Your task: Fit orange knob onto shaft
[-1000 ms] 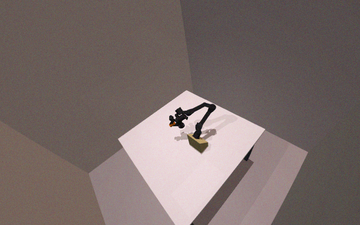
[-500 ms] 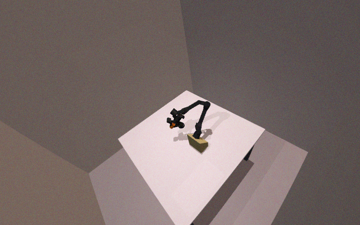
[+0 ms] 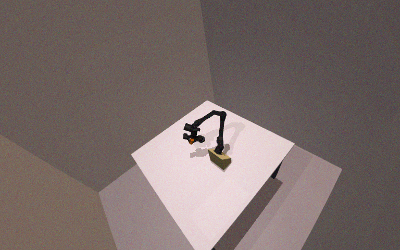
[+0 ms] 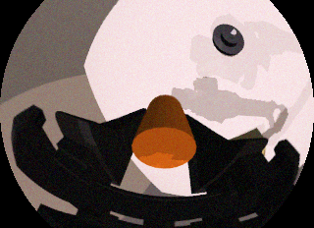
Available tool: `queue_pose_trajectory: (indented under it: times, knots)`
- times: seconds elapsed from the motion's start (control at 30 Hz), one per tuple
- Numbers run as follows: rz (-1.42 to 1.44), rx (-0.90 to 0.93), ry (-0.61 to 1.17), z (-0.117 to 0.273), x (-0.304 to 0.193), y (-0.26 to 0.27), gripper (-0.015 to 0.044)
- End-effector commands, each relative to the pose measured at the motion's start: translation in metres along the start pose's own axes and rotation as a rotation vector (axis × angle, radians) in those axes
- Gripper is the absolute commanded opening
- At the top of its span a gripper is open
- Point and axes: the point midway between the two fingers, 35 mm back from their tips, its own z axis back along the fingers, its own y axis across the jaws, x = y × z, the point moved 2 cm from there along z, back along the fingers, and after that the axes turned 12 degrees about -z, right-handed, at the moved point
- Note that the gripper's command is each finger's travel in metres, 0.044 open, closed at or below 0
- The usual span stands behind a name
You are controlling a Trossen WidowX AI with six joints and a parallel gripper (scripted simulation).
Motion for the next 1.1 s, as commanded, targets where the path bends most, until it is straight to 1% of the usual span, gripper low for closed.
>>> queue_pose_trajectory:
  times: [0.0, 0.57, 0.67, 1.07]
  knots:
    - [-0.009, -0.054, -0.014, -0.004, 0.001, 0.004, 0.0000]
    - [-0.009, -0.340, -0.085, -0.031, 0.001, 0.007, 0.0000]
    - [-0.009, -0.341, -0.085, -0.037, 0.001, 0.007, 0.0000]
    - [-0.013, -0.363, -0.093, -0.106, 0.010, -0.009, 0.0000]
